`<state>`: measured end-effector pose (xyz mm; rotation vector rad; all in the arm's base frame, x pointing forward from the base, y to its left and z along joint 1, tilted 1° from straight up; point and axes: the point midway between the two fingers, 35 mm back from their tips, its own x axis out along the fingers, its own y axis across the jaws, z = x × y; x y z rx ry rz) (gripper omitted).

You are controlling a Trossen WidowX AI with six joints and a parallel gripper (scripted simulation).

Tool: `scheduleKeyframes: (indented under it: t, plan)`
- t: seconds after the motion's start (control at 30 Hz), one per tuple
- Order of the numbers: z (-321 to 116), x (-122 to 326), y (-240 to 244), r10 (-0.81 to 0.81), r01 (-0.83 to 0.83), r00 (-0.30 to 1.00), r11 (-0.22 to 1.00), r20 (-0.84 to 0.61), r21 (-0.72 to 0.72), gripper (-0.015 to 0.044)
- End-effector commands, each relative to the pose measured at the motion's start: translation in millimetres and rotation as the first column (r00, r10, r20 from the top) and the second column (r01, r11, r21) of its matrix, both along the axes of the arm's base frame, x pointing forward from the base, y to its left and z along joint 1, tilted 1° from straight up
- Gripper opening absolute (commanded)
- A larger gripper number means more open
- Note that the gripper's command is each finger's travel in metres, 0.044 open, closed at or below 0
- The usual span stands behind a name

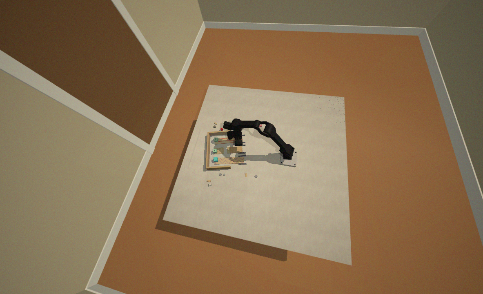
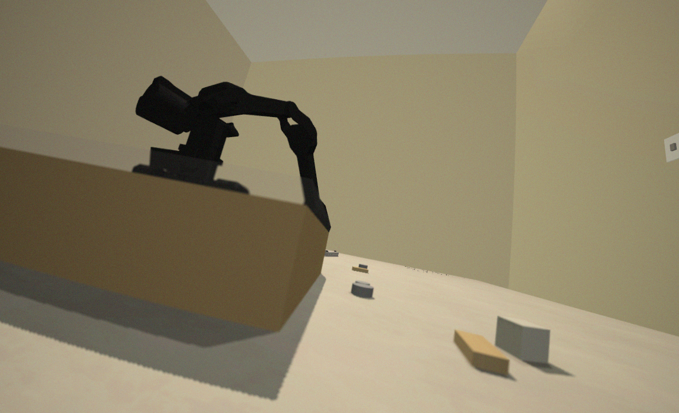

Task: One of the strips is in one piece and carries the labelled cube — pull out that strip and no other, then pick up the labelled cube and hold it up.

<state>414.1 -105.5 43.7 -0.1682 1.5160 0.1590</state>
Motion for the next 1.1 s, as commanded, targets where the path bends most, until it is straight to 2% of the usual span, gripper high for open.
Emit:
scheduleKeyframes:
  t: [0.0,0.43,1.07]
  plan:
    - [-1,1,-1,-0.003,0.003,1.0,1.0,0.002,-0.004,0.0]
    - [-2,0,-1,-0.003,0.003,1.0,1.0,0.002,-0.004,0.0]
    - [-5,-27,-5,-0.003,0.003,1.0,1.0,0.0,-0.005,0.0]
